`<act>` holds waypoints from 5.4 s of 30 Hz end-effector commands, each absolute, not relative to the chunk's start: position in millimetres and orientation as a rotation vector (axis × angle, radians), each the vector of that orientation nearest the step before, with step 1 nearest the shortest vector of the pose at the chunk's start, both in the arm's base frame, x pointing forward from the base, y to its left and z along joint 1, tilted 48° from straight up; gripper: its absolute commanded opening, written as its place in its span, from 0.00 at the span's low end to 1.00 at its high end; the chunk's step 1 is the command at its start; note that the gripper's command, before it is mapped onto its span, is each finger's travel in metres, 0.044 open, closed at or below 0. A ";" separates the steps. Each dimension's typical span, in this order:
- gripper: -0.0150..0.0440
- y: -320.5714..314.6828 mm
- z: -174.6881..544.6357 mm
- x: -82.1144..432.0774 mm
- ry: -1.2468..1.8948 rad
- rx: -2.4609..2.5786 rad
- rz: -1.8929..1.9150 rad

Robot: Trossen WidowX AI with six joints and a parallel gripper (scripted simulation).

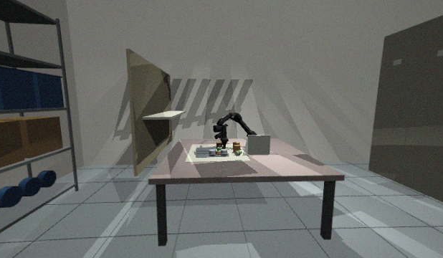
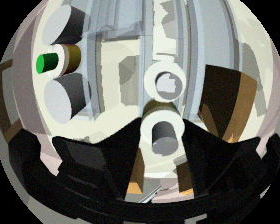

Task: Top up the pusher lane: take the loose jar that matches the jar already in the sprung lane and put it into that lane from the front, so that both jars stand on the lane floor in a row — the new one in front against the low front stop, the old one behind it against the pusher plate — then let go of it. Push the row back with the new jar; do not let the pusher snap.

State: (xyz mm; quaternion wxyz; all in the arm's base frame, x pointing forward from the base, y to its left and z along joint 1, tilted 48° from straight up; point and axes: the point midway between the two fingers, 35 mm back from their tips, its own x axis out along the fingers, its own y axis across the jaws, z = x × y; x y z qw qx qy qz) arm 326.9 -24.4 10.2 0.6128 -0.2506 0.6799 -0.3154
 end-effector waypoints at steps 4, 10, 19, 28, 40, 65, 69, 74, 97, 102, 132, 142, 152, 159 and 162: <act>0.25 -24.1 15.4 337.3 1.535 -0.580 -0.734; 0.25 -24.0 15.5 337.5 1.535 -0.580 -0.734; 0.25 -24.9 14.7 337.4 1.535 -0.580 -0.734; 0.25 -25.3 14.3 337.4 1.535 -0.580 -0.734; 0.25 -26.4 13.4 337.9 1.535 -0.580 -0.734; 0.25 -31.3 9.0 337.9 1.535 -0.580 -0.734; 0.25 -32.4 8.0 337.7 1.535 -0.580 -0.734; 0.25 -33.7 6.8 337.4 1.535 -0.580 -0.734; 0.25 -39.6 1.4 334.9 1.535 -0.580 -0.735; 0.25 -40.9 0.2 334.4 1.535 -0.581 -0.735; 0.25 -41.7 -2.2 329.9 1.535 -0.581 -0.735; 0.25 -41.5 -2.2 328.2 1.535 -0.581 -0.735; 0.25 -40.5 -2.8 324.8 1.535 -0.581 -0.735; 0.30 -40.5 -2.9 325.3 1.535 -0.581 -0.735; 0.43 -40.5 -2.9 325.3 1.535 -0.581 -0.735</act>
